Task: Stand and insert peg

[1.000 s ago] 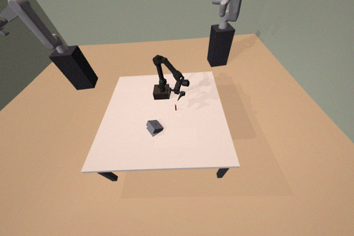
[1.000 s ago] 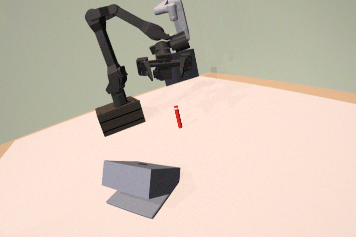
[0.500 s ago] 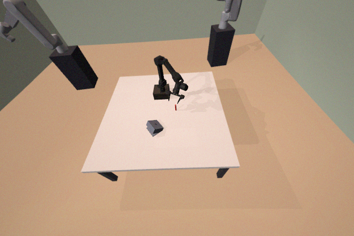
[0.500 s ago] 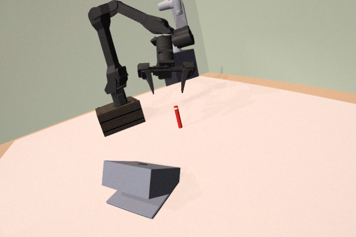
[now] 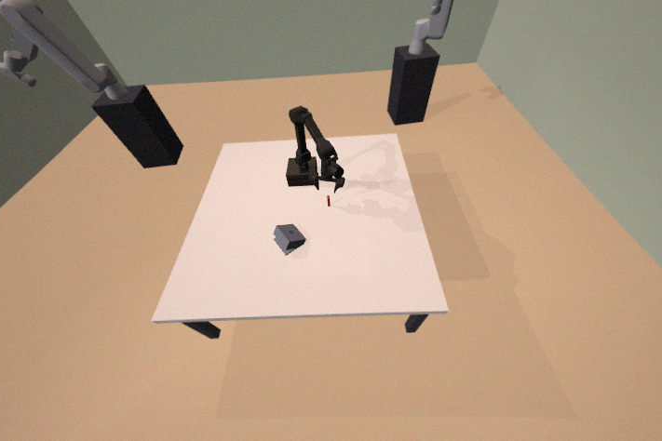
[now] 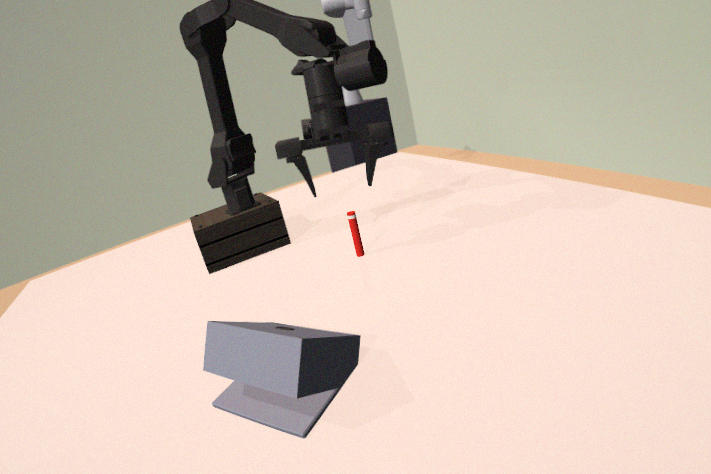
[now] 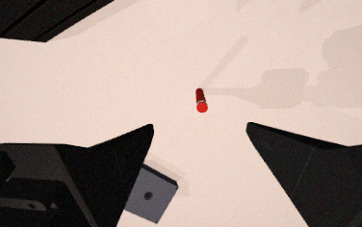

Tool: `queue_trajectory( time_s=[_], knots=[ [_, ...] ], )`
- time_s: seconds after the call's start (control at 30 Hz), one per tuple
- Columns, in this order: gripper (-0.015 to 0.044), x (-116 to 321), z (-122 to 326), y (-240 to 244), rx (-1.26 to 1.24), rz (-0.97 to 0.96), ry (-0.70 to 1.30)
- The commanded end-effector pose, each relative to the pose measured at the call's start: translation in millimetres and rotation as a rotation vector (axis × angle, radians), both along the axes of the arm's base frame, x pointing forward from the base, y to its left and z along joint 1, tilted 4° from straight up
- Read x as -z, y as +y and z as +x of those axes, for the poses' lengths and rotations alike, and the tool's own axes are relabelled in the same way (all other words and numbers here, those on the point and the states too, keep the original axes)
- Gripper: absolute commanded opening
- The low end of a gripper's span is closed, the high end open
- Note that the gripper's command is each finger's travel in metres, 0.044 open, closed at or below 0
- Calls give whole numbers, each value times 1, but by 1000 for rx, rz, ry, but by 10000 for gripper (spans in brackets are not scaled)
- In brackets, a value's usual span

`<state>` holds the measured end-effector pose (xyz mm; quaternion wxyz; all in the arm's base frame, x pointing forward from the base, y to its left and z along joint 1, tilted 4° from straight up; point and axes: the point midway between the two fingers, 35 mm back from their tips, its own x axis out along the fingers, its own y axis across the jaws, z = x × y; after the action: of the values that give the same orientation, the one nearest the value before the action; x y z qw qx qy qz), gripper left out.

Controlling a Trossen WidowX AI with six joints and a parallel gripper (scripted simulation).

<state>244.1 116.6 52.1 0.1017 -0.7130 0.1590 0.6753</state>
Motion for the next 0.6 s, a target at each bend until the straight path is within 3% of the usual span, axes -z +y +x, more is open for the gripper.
queue_trajectory(
  time_s=[0.0, 0.57],
  knots=[
    [440, 0, 2, 3, 6, 90, 76],
    [440, 17, 1, 3, 69, 94, 76]
  ],
)
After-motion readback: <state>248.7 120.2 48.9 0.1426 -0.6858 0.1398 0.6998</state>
